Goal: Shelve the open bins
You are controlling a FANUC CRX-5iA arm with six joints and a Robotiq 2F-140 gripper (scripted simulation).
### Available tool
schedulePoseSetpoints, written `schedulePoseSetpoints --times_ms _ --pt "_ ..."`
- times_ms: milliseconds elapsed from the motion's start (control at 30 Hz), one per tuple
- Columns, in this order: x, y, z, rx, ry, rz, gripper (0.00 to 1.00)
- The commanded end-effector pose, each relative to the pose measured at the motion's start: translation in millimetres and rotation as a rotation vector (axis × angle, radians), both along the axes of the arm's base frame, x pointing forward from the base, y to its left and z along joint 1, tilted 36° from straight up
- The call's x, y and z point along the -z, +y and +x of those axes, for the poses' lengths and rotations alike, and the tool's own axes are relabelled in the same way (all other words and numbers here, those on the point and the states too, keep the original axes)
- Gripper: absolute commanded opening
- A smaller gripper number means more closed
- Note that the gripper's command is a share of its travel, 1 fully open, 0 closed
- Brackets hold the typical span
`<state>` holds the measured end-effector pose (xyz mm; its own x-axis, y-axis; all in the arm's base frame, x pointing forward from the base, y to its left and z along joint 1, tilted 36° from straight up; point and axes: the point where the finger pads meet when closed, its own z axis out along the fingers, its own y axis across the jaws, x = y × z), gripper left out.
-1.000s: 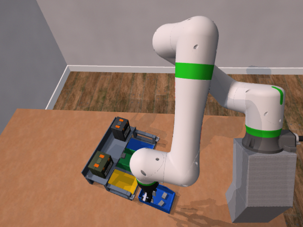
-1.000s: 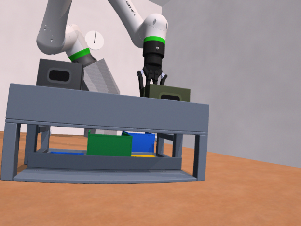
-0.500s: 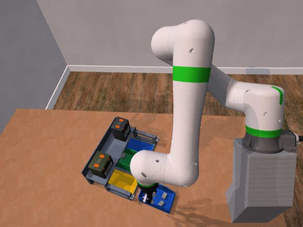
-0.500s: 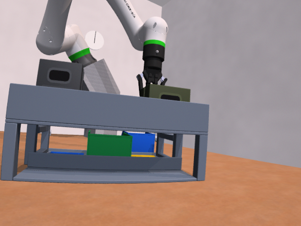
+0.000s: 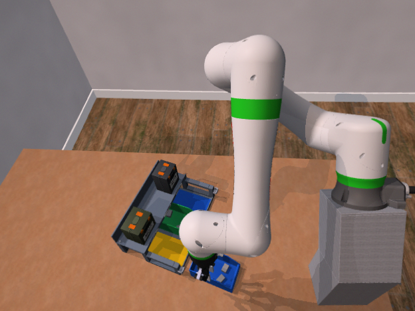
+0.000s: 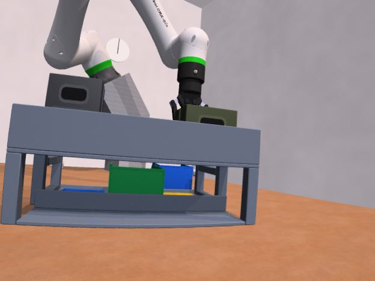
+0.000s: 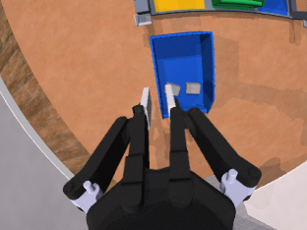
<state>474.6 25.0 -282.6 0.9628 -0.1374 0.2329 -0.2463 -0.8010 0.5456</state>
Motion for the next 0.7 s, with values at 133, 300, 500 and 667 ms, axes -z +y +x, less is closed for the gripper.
schedulePoseSetpoints --times_ms 133,300,500,667 --pt "10 -7 2 0.000 -0.001 0.000 0.15" --pt "14 -10 3 0.000 -0.001 0.000 0.15" --pt "18 -12 3 0.000 -0.001 0.000 0.15" --pt "19 -14 4 0.000 -0.001 0.000 0.15"
